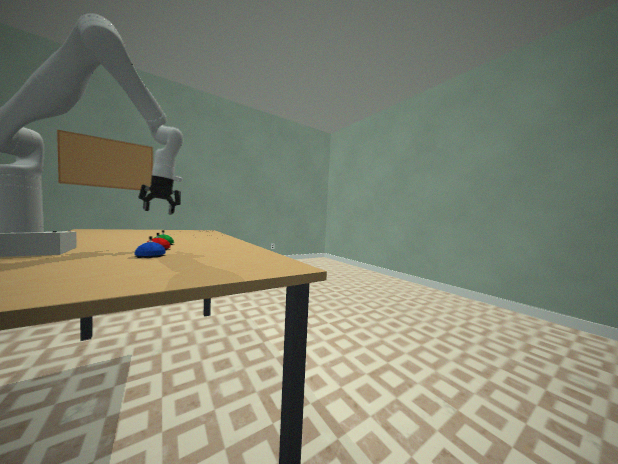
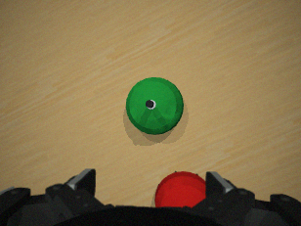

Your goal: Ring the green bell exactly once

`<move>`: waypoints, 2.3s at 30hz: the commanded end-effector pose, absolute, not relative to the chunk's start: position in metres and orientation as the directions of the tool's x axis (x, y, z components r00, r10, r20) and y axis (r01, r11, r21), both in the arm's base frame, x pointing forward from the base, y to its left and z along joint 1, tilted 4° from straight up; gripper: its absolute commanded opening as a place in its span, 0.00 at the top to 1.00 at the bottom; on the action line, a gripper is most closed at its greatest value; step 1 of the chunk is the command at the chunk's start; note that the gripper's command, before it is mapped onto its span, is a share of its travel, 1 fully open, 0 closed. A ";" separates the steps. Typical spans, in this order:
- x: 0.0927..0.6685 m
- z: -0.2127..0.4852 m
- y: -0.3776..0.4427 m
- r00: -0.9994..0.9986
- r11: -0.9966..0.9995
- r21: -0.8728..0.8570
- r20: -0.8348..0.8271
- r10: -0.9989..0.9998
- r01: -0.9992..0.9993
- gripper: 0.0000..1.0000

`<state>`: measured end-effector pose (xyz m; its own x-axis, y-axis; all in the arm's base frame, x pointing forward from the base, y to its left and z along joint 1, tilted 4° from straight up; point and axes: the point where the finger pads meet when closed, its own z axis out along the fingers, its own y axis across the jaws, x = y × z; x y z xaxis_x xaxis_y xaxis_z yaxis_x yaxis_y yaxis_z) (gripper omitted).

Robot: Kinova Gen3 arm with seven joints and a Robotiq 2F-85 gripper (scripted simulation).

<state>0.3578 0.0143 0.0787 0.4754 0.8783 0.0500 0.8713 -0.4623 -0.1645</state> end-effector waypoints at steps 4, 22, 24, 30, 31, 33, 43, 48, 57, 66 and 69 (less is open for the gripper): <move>0.359 0.080 0.021 0.455 -0.442 -0.158 0.052 0.889 0.883 0.00; 0.365 0.082 0.035 0.381 -0.372 -0.124 0.055 0.923 0.920 0.00; 0.367 0.083 0.042 0.348 -0.341 -0.109 0.056 0.936 0.934 0.00; 0.367 0.083 0.042 0.348 -0.341 -0.109 0.056 0.936 0.934 0.00; 0.369 0.084 0.048 0.318 -0.311 -0.096 0.057 0.946 0.945 0.00; 0.369 0.084 0.048 0.318 -0.311 -0.096 0.057 0.946 0.945 0.00; 0.371 0.085 0.053 0.290 -0.285 -0.084 0.058 0.955 0.955 0.00; 0.372 0.085 0.058 0.266 -0.262 -0.074 0.058 0.962 0.962 0.00; 0.373 0.086 0.063 0.245 -0.242 -0.065 0.058 0.968 0.968 0.00; 0.374 0.087 0.066 0.227 -0.224 -0.057 0.058 0.972 0.973 0.00; 0.375 0.087 0.069 0.212 -0.210 -0.051 0.058 0.975 0.976 0.00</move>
<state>0.3750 0.0666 0.0862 0.2210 0.9736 0.0578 0.9744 -0.2180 -0.0544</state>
